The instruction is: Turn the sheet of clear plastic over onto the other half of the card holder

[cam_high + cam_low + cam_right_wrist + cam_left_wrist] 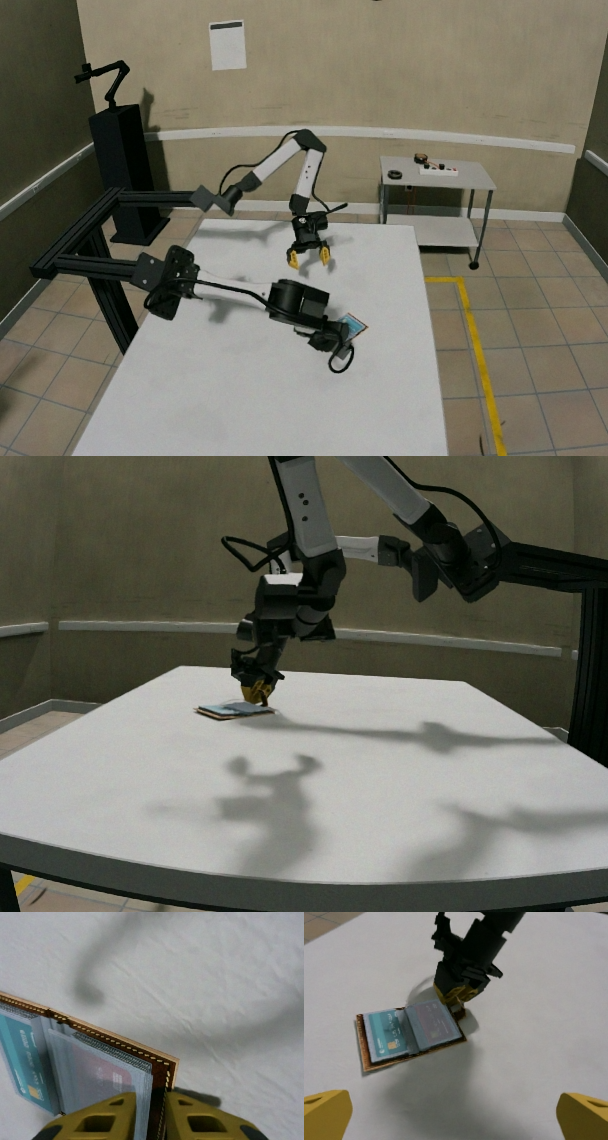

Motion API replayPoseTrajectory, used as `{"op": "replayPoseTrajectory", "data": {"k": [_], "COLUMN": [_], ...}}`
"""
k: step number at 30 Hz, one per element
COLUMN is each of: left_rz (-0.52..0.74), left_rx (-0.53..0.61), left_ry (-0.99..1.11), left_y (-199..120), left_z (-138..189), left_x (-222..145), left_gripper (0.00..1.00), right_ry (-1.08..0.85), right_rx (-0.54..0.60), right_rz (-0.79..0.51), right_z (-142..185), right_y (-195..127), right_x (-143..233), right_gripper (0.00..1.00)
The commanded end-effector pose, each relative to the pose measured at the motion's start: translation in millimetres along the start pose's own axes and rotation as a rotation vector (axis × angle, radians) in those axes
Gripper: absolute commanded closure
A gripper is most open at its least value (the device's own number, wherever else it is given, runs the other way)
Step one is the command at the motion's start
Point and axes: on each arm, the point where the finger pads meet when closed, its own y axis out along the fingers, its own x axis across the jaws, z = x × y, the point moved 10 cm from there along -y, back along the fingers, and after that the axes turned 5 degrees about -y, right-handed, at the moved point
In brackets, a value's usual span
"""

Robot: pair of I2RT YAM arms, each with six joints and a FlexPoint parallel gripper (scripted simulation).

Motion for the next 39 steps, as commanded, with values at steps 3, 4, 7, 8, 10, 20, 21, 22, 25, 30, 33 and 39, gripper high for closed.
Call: {"op": "replayPoseTrajectory", "data": {"k": [3, 4, 7, 8, 10, 20, 21, 22, 25, 30, 33, 39], "left_rz": [-0.025, -0.026, -0.029, -0.029, -0.031, -0.043, -0.045, -0.048, -0.048, -0.048, -0.048, -0.048], "left_rx": [-0.005, -0.01, -0.019, -0.021, -0.029, -0.043, -0.043, -0.042, -0.042, -0.042, -0.042, -0.043], "left_ry": [-0.015, -0.019, -0.029, -0.033, -0.035, -0.036, -0.035, -0.033, -0.031, -0.03, -0.03, -0.029], "left_y": [2, 3, 4, 5, 7, 10, 9, 9, 8, 8, 8, 8], "left_z": [3, 3, 3, 3, 1, -2, -3, -3, -3, -3, -3, -3], "left_x": [4, 4, 4, 4, 4, 7, 8, 9, 9, 9, 9, 9], "left_gripper": [0.0, 0.0, 0.0, 0.0, 0.0, 0.0, 0.0, 0.0, 0.0, 0.0, 0.0, 0.0], "right_ry": [0.006, 0.006, 0.009, 0.011, 0.012, 0.013, 0.013, 0.011, 0.015, 0.015, 0.013, 0.002], "right_rx": [-0.006, -0.007, -0.023, -0.033, -0.041, -0.038, -0.038, -0.039, -0.031, -0.024, -0.028, -0.046], "right_rz": [0.004, 0.005, 0.0, -0.001, -0.004, -0.011, -0.011, -0.011, -0.002, 0.002, -0.004, -0.035], "right_z": [-5, -6, -17, -22, -27, -17, -17, -17, -15, -20, -22, -26], "right_y": [6, 7, 5, 3, 1, 3, 3, 3, 3, -7, -8, -11], "right_x": [1, 1, 3, 3, 4, 9, 9, 9, 9, 30, 34, 43], "right_gripper": [0.82, 0.82, 0.82, 0.82, 0.82, 1.0, 1.0, 1.0, 1.0, 1.0, 1.0, 1.0]}}
